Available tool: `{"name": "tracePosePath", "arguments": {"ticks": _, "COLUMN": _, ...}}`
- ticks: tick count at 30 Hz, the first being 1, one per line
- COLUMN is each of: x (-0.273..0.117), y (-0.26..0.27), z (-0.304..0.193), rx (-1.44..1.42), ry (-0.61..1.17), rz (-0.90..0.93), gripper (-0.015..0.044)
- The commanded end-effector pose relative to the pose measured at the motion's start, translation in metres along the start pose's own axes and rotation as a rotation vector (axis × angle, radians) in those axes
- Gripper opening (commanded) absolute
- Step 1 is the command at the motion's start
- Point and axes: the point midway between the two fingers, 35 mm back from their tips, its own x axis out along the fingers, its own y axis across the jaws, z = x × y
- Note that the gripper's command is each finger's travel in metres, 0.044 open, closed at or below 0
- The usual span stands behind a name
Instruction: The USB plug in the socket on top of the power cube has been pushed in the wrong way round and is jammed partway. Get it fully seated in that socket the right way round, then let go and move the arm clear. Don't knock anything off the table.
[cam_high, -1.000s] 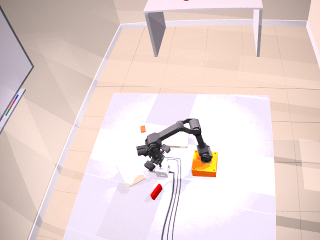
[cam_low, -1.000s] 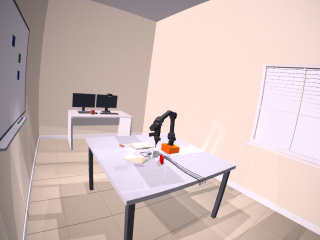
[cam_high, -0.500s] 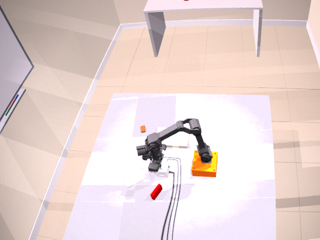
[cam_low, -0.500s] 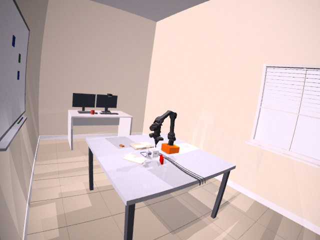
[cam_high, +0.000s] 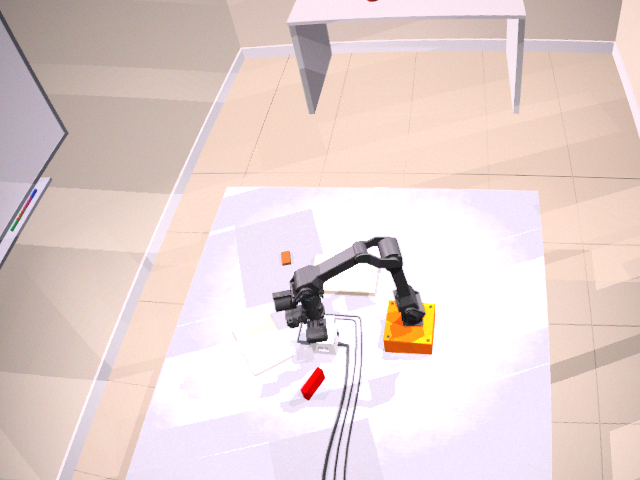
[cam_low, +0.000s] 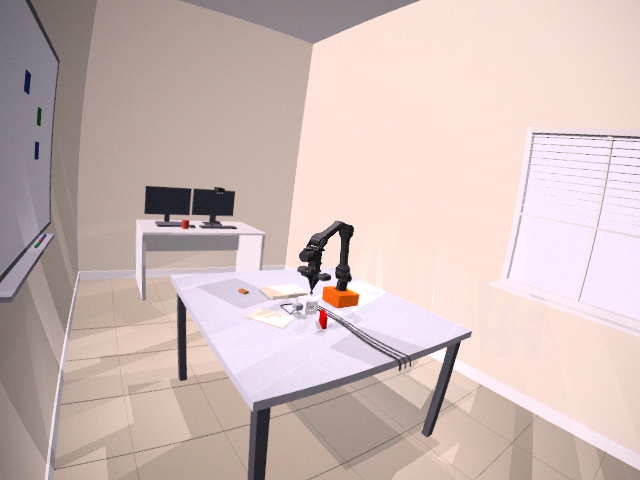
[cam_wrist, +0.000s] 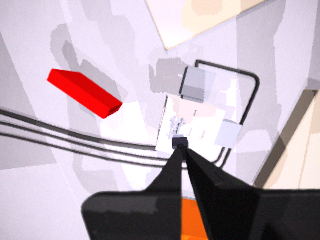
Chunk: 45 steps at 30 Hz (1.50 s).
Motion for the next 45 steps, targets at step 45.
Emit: {"name": "tracePosePath", "arguments": {"ticks": 45, "x": 0.0003, "y": 0.0, "z": 0.0001, "rx": -1.245, "ry": 0.0, "rz": 0.0, "gripper": 0.0}}
